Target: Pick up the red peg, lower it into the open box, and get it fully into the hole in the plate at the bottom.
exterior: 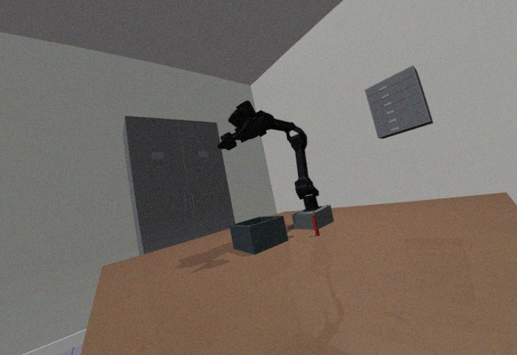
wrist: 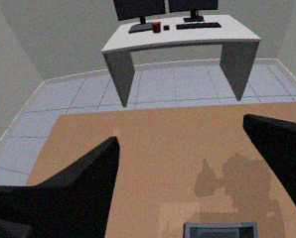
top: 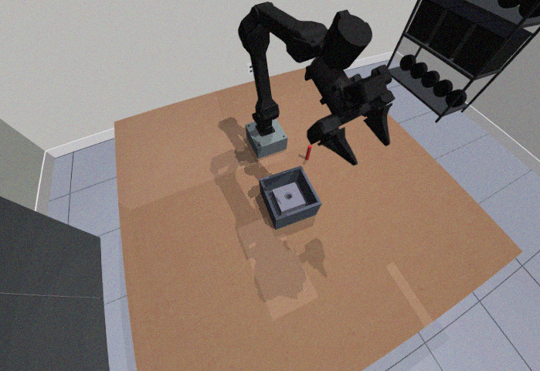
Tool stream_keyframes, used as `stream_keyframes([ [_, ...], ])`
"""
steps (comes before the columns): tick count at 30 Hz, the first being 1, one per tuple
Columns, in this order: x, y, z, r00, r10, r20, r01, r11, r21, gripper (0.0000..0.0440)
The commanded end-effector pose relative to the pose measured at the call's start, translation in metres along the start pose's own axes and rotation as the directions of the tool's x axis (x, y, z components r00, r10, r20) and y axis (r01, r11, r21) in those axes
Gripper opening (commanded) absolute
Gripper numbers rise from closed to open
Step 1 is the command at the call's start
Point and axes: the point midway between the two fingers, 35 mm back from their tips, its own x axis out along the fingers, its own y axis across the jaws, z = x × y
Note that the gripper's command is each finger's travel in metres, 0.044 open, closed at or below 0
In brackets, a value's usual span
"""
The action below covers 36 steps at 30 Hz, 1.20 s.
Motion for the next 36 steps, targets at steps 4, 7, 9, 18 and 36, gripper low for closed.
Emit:
stream_keyframes([
  [4, 0.006, 0.021, -0.050, 0.984, 0.027, -0.174, 0.001, 0.988, 0.157, 0.0440],
  [7, 0.006, 0.031, -0.072, 0.968, 0.038, -0.249, 0.018, 0.975, 0.220, 0.0440],
  [9, 0.006, 0.037, -0.086, 0.953, 0.045, -0.298, 0.035, 0.965, 0.259, 0.0440],
  [18, -0.006, 0.061, -0.150, 0.854, 0.064, -0.516, 0.169, 0.905, 0.392, 0.0440],
  [36, -0.066, 0.094, -0.268, 0.508, 0.012, -0.861, 0.596, 0.717, 0.361, 0.0440],
])
